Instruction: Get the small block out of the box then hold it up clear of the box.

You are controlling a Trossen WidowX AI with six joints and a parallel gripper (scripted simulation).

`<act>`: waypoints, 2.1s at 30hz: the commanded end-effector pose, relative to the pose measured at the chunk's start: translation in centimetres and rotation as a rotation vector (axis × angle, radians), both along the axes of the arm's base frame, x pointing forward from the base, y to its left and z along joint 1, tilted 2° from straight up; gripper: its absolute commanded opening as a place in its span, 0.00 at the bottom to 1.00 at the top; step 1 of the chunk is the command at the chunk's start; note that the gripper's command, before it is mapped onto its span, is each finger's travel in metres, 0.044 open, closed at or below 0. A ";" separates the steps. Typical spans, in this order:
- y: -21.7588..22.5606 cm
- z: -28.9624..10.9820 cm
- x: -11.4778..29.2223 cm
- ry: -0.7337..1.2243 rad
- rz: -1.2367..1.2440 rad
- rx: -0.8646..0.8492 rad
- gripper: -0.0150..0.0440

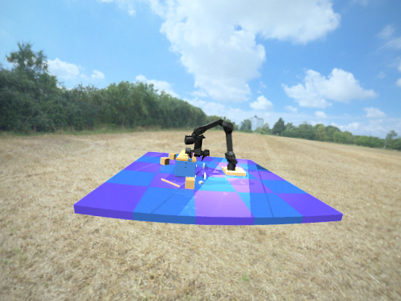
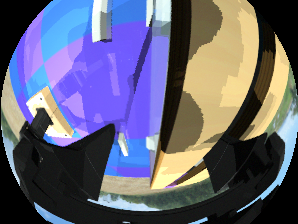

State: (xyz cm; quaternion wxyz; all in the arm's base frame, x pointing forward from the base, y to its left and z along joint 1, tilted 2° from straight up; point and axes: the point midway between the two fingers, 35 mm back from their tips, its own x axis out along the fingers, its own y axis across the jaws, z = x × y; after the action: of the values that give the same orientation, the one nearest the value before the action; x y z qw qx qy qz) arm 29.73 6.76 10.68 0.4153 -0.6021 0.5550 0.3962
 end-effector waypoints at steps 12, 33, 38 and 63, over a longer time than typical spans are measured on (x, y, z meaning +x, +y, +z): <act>-3.3 0.1 0.0 -0.005 0.002 -0.006 0.93; -7.2 0.2 0.2 -0.005 0.002 -0.009 0.93; -6.1 0.2 0.0 -0.005 0.002 -0.008 0.93; -7.7 0.2 0.0 -0.005 0.002 -0.009 0.93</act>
State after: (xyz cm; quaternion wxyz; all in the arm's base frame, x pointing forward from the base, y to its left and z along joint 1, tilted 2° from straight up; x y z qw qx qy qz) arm 29.70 -0.47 10.79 0.4139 -0.6037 0.5560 0.3938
